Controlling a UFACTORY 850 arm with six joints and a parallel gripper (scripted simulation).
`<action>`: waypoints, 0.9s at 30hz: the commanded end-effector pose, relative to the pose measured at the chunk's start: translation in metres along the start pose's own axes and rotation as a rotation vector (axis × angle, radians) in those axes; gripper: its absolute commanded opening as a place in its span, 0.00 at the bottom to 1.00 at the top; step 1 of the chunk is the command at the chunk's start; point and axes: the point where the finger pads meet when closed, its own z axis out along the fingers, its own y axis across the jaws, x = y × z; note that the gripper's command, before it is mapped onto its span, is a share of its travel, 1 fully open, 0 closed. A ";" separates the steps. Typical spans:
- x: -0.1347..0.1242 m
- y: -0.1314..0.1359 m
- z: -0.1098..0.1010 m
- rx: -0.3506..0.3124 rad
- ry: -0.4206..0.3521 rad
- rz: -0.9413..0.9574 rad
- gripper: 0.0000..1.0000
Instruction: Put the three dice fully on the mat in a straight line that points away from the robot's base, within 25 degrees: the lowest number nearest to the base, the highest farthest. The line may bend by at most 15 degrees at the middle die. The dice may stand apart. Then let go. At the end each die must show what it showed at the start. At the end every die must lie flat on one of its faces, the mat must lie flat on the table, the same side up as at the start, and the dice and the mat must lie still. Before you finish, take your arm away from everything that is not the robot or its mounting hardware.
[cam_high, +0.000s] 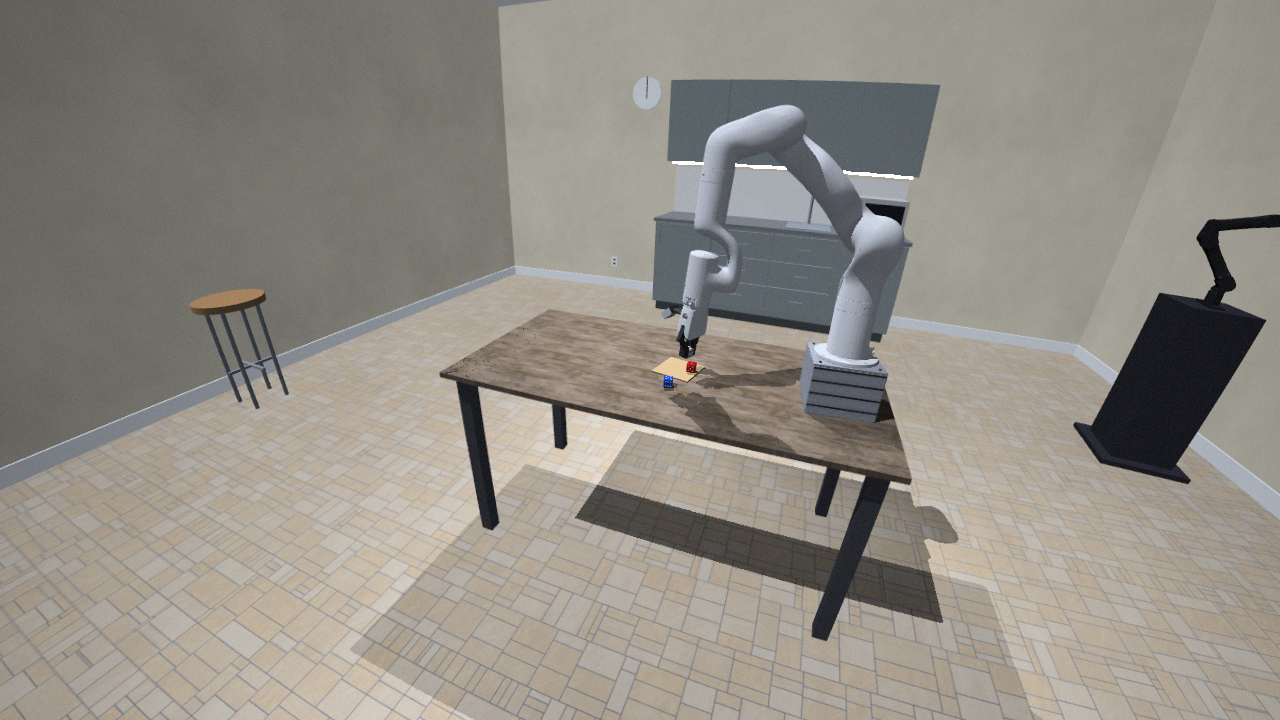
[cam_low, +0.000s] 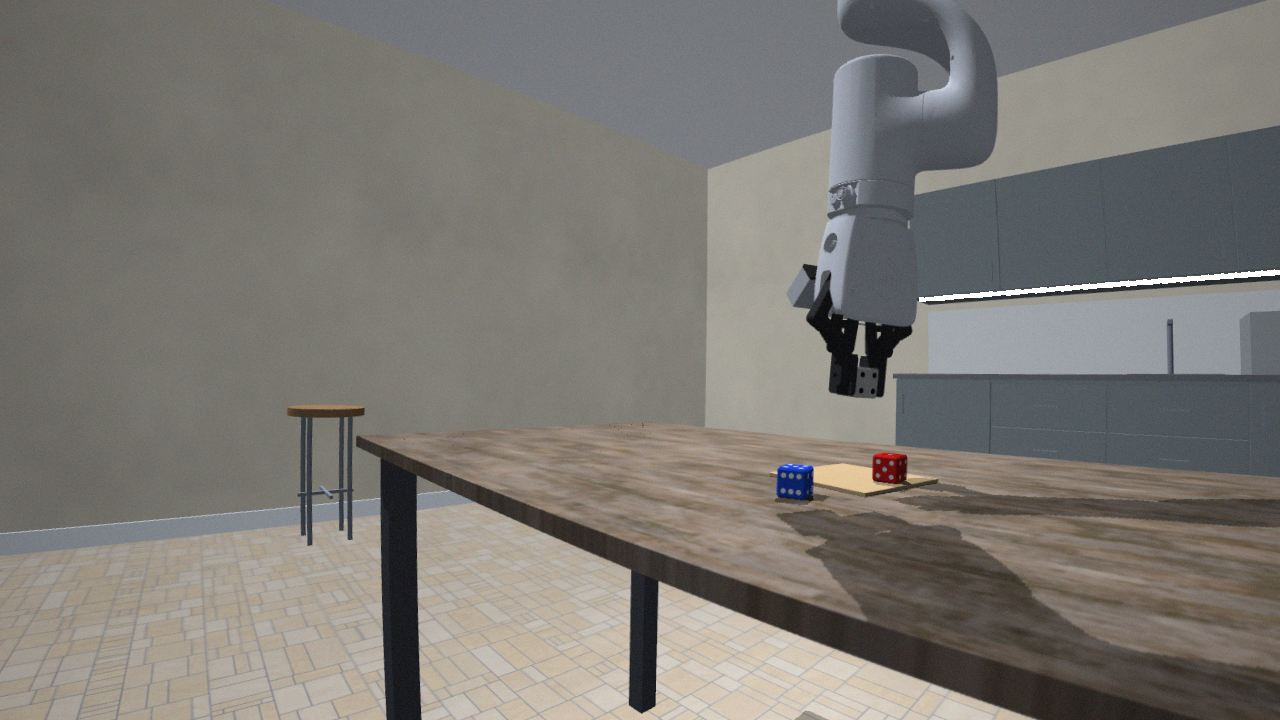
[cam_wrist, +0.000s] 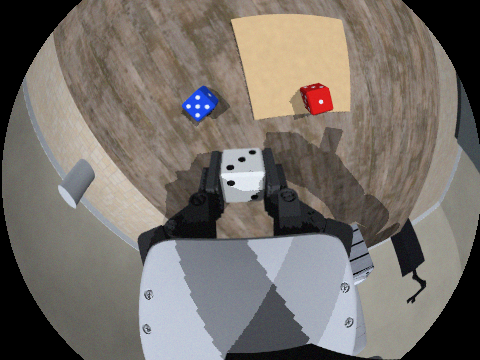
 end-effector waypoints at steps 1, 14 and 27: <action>0.034 0.024 0.000 -0.041 -0.071 -0.153 0.27; 0.078 0.068 0.000 -0.029 -0.078 -0.370 0.27; 0.079 0.070 0.000 -0.029 -0.078 -0.376 0.27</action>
